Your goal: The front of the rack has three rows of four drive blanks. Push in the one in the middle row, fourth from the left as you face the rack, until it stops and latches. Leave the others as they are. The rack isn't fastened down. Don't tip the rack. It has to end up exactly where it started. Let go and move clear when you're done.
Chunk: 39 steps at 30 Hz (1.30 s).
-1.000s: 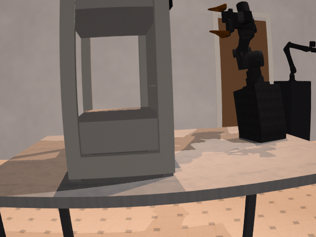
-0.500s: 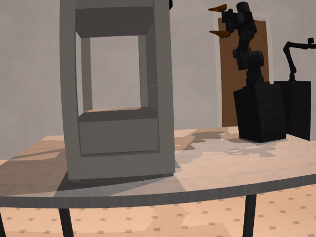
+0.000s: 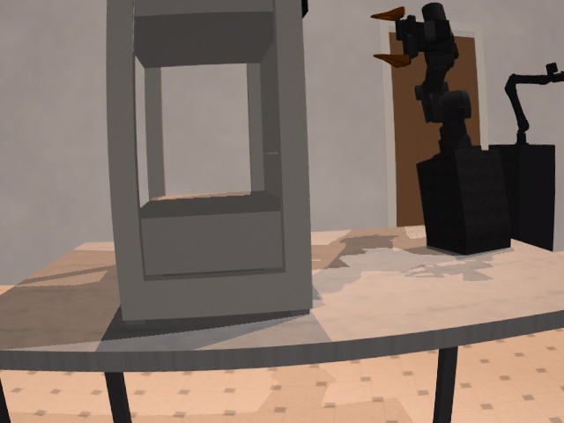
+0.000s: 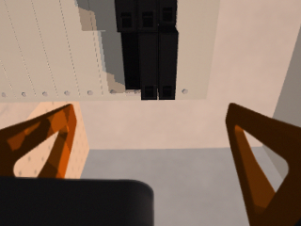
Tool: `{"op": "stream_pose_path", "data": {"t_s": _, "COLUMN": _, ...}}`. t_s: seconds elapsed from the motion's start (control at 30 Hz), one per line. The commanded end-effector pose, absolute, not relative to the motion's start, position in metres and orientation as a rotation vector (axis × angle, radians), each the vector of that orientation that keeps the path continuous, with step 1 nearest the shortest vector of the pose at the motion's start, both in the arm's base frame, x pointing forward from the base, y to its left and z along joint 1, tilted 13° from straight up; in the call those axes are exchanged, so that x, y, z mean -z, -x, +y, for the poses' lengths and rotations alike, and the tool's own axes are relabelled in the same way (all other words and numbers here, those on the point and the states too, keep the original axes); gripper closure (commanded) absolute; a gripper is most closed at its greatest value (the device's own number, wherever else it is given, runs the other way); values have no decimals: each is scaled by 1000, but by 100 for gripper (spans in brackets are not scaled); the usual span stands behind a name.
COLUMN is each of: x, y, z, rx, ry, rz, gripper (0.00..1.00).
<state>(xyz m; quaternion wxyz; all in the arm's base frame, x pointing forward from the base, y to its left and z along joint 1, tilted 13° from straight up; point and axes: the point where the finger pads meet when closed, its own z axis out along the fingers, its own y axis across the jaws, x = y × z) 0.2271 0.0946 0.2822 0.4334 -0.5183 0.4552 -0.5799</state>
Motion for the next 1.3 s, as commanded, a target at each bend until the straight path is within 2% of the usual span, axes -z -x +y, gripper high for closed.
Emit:
{"op": "stream_pose_path", "data": {"t_s": 0.0, "x": -275, "y": -235, "z": 101, "rx": 1455, "ry": 1290, "rz": 1143, "gripper": 0}}
{"op": "stream_pose_path", "data": {"t_s": 0.23, "x": -271, "y": -246, "z": 116, "rx": 1463, "ry": 1297, "rz": 1138, "gripper": 0}}
{"op": "stream_pose_path", "data": {"t_s": 0.53, "x": -304, "y": -254, "z": 127, "rx": 1429, "ry": 1215, "rz": 1154, "gripper": 0}}
{"op": "stream_pose_path", "data": {"t_s": 1.27, "x": -300, "y": -255, "z": 129, "rx": 1438, "ry": 1239, "rz": 1150, "gripper": 0}}
